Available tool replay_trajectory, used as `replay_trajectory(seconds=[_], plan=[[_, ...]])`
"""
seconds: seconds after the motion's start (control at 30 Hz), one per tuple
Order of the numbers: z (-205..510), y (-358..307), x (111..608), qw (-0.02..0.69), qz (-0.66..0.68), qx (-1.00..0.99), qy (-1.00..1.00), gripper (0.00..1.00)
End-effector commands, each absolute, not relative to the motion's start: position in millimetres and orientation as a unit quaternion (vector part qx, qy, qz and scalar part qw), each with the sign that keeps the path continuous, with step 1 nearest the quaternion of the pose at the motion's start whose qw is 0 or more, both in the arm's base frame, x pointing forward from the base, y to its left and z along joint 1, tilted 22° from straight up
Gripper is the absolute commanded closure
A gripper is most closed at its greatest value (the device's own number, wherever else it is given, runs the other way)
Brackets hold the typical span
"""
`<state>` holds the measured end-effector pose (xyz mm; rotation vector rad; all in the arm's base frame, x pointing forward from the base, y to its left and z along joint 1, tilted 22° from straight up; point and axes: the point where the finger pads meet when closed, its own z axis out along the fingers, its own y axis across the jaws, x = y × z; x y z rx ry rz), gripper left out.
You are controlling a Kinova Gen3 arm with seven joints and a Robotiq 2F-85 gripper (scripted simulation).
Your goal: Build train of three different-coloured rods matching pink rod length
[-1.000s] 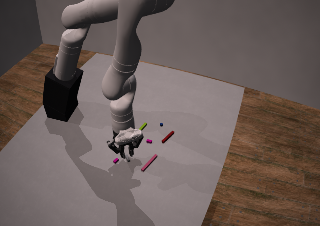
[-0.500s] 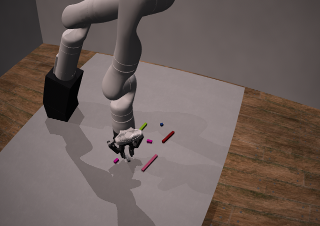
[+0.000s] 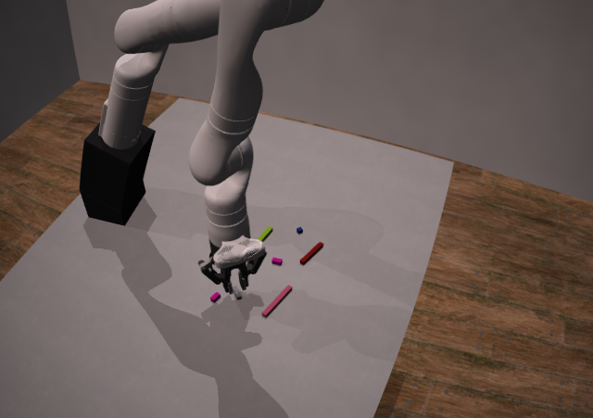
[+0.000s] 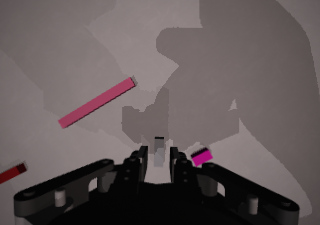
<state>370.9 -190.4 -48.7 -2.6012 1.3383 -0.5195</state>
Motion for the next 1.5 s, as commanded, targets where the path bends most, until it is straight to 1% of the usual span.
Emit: replay_trajectory(seconds=[0.0,1.47], plan=[[-49,-191,371,0.085,-0.175,-0.872,0.449,0.76],[-64,-191,377,0.085,-0.175,-0.872,0.449,0.76]])
